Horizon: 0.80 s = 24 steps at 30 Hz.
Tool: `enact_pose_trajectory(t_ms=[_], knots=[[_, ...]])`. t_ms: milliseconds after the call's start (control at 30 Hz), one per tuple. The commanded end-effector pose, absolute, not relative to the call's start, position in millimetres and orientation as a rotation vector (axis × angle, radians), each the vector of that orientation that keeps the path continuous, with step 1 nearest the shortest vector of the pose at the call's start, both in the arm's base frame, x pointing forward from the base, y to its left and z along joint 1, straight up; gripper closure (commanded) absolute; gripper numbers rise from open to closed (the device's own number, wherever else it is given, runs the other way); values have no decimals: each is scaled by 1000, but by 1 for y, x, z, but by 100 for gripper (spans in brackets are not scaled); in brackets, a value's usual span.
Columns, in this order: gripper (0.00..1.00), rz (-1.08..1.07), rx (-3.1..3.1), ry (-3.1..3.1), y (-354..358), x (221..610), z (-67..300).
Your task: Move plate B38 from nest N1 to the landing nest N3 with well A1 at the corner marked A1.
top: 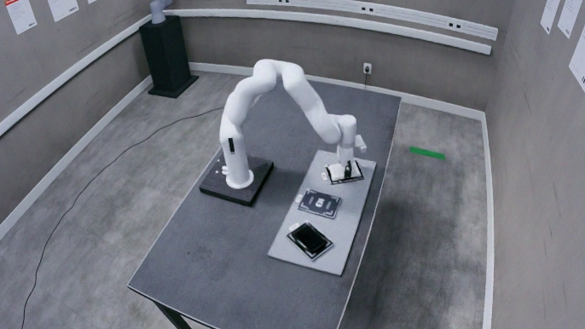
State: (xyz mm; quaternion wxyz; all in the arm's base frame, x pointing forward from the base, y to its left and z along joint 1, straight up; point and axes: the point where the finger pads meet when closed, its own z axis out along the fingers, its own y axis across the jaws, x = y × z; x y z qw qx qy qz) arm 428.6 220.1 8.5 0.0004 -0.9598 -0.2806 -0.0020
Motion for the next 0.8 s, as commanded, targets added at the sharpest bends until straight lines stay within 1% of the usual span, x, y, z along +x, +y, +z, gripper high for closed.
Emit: enact_pose_trajectory(t_ms=[0,167,200,767], knots=[[0,-11,-3013,-881,221,430,10],[0,-11,-3013,-881,221,430,10],[100,-11,-3013,-881,221,430,10],[100,-11,-3013,-881,221,430,10]])
